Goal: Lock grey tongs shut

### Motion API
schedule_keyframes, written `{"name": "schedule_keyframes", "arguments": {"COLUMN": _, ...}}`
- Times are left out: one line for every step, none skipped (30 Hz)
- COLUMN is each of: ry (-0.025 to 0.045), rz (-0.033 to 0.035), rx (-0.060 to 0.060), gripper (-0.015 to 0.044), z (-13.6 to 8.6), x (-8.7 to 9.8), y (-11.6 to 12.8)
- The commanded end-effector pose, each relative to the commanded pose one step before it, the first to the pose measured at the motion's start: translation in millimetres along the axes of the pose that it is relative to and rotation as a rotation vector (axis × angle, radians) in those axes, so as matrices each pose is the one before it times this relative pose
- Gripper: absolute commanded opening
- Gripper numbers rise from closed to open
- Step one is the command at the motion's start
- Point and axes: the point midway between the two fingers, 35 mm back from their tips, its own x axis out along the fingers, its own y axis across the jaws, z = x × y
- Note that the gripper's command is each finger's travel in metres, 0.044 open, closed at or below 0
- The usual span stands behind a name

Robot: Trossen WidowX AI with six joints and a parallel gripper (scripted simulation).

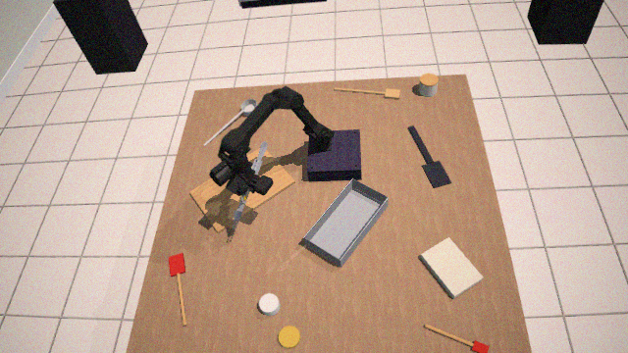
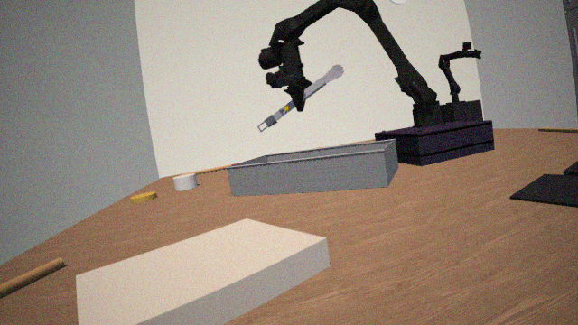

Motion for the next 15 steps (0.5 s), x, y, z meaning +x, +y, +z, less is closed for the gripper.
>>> {"name": "schedule_keyframes", "arguments": {"ry": -0.00575, "rz": -0.00227, "rx": 0.1378, "gripper": -0.0150, "z": -1.52, "x": -1.39, "y": -6.72}}
{"name": "schedule_keyframes", "arguments": {"ry": 0.00003, "rz": -0.00020, "rx": 0.0400, "gripper": -0.0150, "z": -0.30, "x": 0.00, "y": -1.89}}
{"name": "schedule_keyframes", "arguments": {"ry": 0.00007, "rz": -0.00020, "rx": 0.0401, "gripper": -0.0150, "z": -0.25, "x": 0.01, "y": -1.94}}
{"name": "schedule_keyframes", "arguments": {"ry": 0.00002, "rz": -0.00020, "rx": 0.0400, "gripper": -0.0150, "z": -0.17, "x": 0.00, "y": -1.91}}
{"name": "schedule_keyframes", "arguments": {"ry": 0.00001, "rz": -0.00020, "rx": 0.0400, "gripper": -0.0150, "z": -0.10, "x": 0.00, "y": -1.91}}
{"name": "schedule_keyframes", "arguments": {"ry": 0.00001, "rz": -0.00020, "rx": 0.0400, "gripper": -0.0150, "z": -0.03, "x": 0.00, "y": -1.92}}
{"name": "schedule_keyframes", "arguments": {"ry": 0.00022, "rz": 0.00046, "rx": 0.0406, "gripper": -0.0150, "z": -0.09, "x": 0.03, "y": -2.06}}
{"name": "schedule_keyframes", "arguments": {"ry": -0.00001, "rz": -0.00021, "rx": 0.0400, "gripper": -0.0150, "z": 0.10, "x": 0.00, "y": -1.91}}
{"name": "schedule_keyframes", "arguments": {"ry": -0.00002, "rz": -0.00021, "rx": 0.0400, "gripper": -0.0150, "z": 0.17, "x": 0.00, "y": -1.91}}
{"name": "schedule_keyframes", "arguments": {"ry": -0.00009, "rz": -0.00015, "rx": 0.0401, "gripper": -0.0150, "z": 0.24, "x": -0.01, "y": -1.91}}
{"name": "schedule_keyframes", "arguments": {"ry": -0.00003, "rz": -0.00020, "rx": 0.0400, "gripper": -0.0150, "z": 0.30, "x": 0.00, "y": -1.89}}
{"name": "schedule_keyframes", "arguments": {"ry": -0.00004, "rz": -0.00020, "rx": 0.0400, "gripper": -0.0150, "z": 0.36, "x": 0.00, "y": -1.88}}
{"name": "schedule_keyframes", "arguments": {"ry": -0.00005, "rz": -0.00020, "rx": 0.0400, "gripper": -0.0150, "z": 0.43, "x": 0.00, "y": -1.86}}
{"name": "schedule_keyframes", "arguments": {"ry": -0.00009, "rz": -0.00018, "rx": 0.0401, "gripper": -0.0150, "z": 0.50, "x": 0.00, "y": -1.86}}
{"name": "schedule_keyframes", "arguments": {"ry": -0.00037, "rz": 0.00007, "rx": 0.0402, "gripper": -0.0150, "z": 0.60, "x": -0.06, "y": -1.88}}
